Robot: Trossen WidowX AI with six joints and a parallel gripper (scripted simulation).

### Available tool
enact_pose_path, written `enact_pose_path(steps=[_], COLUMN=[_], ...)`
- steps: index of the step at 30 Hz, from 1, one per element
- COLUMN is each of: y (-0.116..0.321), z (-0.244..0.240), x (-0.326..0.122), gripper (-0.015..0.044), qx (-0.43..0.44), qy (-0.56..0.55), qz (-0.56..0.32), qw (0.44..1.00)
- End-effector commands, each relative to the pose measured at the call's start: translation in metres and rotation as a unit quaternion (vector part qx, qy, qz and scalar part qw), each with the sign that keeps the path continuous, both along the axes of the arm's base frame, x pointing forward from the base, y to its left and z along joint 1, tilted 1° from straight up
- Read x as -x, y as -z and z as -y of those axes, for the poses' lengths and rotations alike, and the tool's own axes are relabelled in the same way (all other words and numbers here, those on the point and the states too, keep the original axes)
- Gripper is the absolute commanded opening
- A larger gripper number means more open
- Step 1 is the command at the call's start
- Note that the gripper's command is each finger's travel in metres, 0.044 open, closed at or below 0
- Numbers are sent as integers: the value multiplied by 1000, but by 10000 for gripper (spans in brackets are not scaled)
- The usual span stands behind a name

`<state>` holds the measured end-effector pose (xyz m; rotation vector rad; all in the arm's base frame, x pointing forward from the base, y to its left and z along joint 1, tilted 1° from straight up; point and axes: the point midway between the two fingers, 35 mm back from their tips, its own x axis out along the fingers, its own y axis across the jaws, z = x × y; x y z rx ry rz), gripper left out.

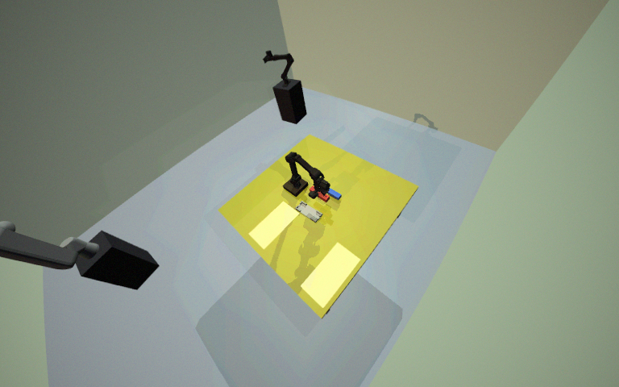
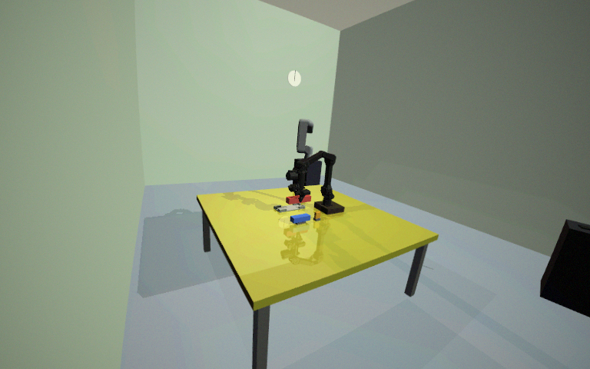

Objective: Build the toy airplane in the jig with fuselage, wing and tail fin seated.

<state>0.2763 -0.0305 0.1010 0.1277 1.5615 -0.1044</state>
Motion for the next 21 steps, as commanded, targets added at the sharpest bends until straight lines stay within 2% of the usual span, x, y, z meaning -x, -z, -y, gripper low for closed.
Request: enact_pose_path(steps=[1, 7, 21], y=[-15, -29, -11], z=[0, 0, 35], x=[1, 4, 6], gripper=[0, 0, 0], qx=[-1, -1, 1], qy=[2, 3, 2], qz=[3, 3, 3], qw=[1000, 1000, 1000])
